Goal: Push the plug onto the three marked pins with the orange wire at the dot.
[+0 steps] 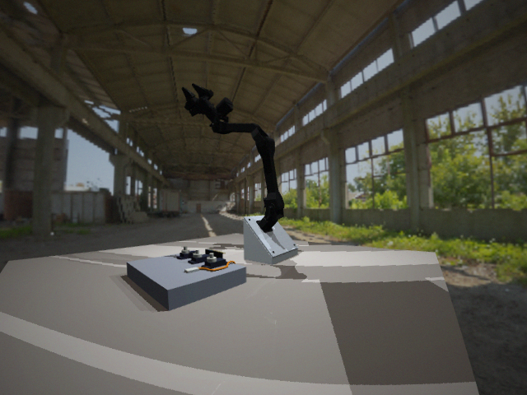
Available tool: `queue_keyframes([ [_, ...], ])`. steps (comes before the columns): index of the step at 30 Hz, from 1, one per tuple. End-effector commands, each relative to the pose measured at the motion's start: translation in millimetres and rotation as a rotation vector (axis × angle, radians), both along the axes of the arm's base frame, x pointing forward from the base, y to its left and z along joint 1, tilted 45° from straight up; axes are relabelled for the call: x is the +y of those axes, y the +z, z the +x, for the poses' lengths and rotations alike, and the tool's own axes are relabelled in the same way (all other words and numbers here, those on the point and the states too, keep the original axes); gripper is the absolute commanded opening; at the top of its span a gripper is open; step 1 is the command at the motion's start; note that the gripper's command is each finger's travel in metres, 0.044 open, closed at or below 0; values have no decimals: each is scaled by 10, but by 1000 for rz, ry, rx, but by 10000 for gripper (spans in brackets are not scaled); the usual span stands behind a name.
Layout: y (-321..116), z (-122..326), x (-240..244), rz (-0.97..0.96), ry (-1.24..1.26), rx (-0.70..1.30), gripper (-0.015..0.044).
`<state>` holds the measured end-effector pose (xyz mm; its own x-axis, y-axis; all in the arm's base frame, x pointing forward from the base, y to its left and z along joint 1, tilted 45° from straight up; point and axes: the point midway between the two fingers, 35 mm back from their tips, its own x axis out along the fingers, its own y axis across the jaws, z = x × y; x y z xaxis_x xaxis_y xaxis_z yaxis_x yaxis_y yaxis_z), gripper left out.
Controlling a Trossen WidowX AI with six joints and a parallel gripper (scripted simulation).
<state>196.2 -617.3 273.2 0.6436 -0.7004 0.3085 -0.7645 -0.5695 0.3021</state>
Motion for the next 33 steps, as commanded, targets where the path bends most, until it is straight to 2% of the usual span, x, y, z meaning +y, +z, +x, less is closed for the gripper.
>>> queue_keyframes([
  [1, 2, 5, 3, -1, 0, 1, 374],
  [11, 133, 282, 185, -63, -3, 77, 115],
  [33, 574, 1244, 1119, -345, -2, 383, 115],
])
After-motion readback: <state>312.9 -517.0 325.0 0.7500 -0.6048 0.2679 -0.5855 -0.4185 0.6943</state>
